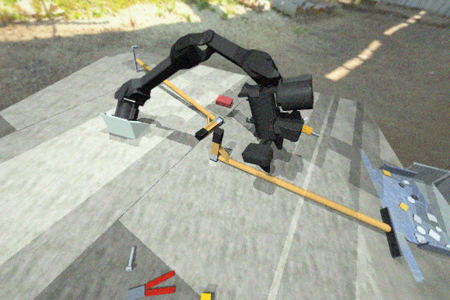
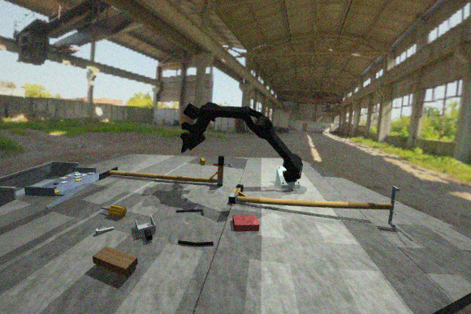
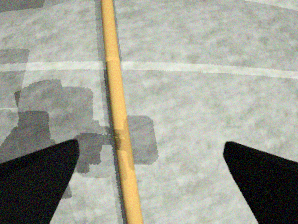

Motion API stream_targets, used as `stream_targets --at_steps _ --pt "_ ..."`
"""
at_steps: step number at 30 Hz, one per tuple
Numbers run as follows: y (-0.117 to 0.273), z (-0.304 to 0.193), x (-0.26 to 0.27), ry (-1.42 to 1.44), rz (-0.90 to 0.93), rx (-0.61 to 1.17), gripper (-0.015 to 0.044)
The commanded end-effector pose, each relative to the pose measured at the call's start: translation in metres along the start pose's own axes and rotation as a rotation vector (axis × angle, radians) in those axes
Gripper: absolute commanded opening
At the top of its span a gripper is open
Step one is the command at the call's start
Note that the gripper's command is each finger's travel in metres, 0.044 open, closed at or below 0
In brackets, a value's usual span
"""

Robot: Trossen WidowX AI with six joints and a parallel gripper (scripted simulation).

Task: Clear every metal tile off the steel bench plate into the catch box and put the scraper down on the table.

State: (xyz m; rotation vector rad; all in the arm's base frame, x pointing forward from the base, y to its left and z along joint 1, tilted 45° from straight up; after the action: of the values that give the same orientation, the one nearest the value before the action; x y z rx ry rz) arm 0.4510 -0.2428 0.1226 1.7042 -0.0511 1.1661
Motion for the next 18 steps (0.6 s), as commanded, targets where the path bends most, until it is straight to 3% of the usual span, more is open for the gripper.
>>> stream_targets --at_steps 1,18 --pt "0.008 -0.005 -0.001 0.013 0.008 0.000 0.0440" --pt "0.045 -0.029 -0.011 0.041 0.027 -0.024 0.0440"
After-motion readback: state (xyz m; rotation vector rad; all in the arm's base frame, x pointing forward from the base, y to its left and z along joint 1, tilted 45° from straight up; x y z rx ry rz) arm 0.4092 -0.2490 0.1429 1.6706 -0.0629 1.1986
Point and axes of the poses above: the point midway between the two fingers, 35 mm back from their tips, its own y axis back along the fingers, its own x axis across the jaws, z = x × y, the point moved 10 cm from there along y, back along the fingers, and after that the axes turned 14 degrees about -y, right-handed, at the moved point
